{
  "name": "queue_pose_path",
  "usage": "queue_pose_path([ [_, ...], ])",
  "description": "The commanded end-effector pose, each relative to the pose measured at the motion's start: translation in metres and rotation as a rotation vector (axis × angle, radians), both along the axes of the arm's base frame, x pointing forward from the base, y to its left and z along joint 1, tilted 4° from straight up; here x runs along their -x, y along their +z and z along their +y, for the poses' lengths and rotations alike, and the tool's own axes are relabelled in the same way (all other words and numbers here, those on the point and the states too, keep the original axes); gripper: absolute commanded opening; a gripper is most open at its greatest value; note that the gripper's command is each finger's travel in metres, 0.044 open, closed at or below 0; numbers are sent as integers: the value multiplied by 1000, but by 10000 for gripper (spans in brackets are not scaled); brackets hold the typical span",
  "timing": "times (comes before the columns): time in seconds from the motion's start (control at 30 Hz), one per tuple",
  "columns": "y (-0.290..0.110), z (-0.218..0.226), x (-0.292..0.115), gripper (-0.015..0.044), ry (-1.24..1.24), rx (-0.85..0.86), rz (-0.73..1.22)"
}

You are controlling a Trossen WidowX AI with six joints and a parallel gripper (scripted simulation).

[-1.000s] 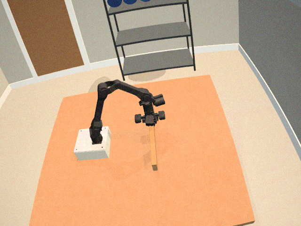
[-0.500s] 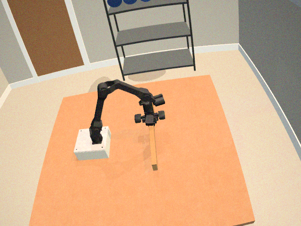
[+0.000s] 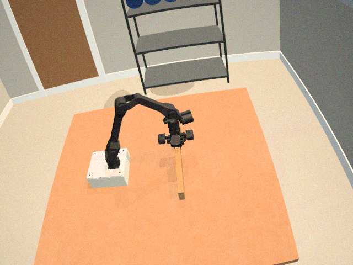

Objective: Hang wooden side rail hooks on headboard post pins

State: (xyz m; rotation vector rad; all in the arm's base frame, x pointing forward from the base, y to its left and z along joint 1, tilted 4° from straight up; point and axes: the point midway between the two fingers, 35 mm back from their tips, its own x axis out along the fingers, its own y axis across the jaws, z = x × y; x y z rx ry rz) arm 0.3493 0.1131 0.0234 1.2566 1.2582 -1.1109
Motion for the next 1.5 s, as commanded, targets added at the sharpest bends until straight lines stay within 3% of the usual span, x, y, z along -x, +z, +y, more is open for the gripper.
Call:
queue_pose_path([
  [0.0,2,1,-1,0,-3,-5,-5],
  [1.47,2,6,-1,0,-3,-5,-5],
])
